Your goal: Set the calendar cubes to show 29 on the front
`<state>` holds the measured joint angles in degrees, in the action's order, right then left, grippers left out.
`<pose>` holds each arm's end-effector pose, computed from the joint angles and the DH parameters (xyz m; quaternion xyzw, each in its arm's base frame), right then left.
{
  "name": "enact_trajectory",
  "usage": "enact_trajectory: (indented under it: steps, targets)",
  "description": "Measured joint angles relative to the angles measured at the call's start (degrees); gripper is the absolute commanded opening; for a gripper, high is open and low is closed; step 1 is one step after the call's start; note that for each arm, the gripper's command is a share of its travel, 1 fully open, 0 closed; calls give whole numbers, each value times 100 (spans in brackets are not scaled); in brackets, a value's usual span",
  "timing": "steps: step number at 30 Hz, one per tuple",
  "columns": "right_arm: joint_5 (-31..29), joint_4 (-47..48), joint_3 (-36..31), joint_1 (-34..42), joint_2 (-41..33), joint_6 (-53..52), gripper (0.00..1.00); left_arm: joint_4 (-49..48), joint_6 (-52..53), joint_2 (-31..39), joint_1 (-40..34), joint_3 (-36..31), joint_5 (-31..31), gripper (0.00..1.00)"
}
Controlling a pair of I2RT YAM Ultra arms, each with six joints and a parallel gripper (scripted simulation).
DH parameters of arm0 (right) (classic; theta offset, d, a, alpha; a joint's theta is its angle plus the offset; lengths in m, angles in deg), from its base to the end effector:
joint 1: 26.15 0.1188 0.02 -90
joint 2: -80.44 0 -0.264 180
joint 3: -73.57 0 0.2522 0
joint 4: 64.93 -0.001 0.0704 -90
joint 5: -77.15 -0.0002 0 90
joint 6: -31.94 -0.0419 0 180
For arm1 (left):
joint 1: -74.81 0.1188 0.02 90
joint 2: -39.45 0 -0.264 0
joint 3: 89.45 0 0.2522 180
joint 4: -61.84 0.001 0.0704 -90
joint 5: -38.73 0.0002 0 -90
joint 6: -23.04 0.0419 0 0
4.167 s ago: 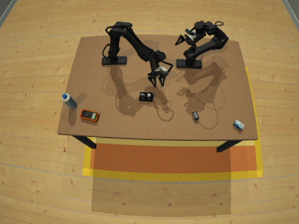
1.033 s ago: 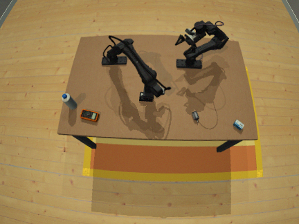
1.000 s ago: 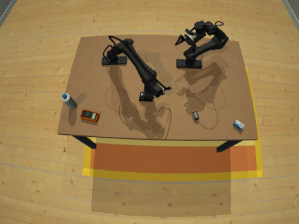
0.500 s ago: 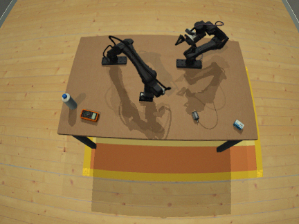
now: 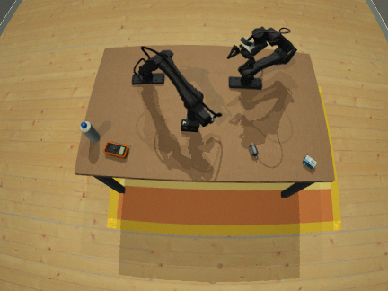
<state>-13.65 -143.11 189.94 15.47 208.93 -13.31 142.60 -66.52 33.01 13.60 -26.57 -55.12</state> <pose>0.3213 0.2860 0.1602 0.6844 -0.7291 0.0069 0.0028 0.0030 0.0025 0.3122 0.4146 0.7304 -0.2498 0.4818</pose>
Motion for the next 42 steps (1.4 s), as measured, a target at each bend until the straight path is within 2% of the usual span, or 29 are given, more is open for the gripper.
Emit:
enact_trajectory:
  steps: [9,17,22,27,34,38,42]
  targets:
    - [0,-647,588,0,-94,7,35,0,0,0,0,0,0,100]
    - [-2,-955,715,0,-136,7,35,-293,-9,-4,0,0,-2,100]
    - [-2,-1180,874,0,-138,7,35,-1504,11,-350,-46,-426,-4,100]
    - [0,-1362,1143,0,-144,7,35,-2865,68,-1108,-79,-1440,-2,100]
    - [46,-1342,1198,-28,-140,107,35,-4623,186,-2197,181,-2238,192,100]
    - [83,-872,647,-404,-448,352,35,-5449,234,-2942,302,-2691,341,100]
    - [2,-426,-177,-1244,-988,721,35,-5984,267,-3434,369,-2953,455,100]
